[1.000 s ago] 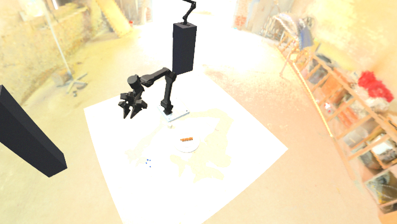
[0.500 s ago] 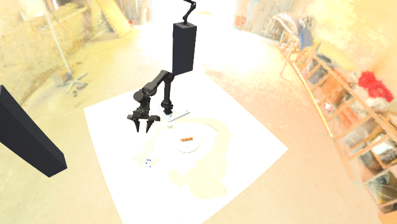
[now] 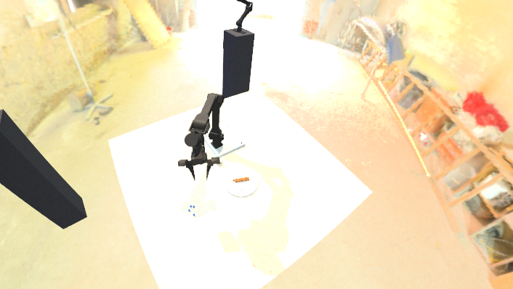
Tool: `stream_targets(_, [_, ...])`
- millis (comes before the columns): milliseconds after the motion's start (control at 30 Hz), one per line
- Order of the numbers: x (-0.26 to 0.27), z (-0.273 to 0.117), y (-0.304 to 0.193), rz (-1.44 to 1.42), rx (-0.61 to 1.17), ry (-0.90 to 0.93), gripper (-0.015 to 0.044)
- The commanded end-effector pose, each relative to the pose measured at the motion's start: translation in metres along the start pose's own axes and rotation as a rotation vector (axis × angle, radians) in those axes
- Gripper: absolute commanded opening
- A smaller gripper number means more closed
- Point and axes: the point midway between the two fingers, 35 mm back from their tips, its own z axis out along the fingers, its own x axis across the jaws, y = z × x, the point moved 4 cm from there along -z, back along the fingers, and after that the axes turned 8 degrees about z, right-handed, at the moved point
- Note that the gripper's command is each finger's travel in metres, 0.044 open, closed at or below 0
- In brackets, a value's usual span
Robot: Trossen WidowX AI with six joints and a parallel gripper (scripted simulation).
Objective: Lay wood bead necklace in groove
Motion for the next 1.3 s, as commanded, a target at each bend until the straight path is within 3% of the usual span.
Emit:
stream_targets(0, [0.017, 0.017, -0.018, -0.127, 0.089, 0.029, 0.0250])
stream_targets(533, [0.092, 0.055, -0.090, -0.756, 0.392, 0.223, 0.0250])
stream_targets(1067, [0.154, 0.058, -0.177, -1.482, 0.662, 0.544, 0.0250])
stream_targets(1267, [0.158, 0.057, -0.185, -1.545, 0.683, 0.577, 0.0250])
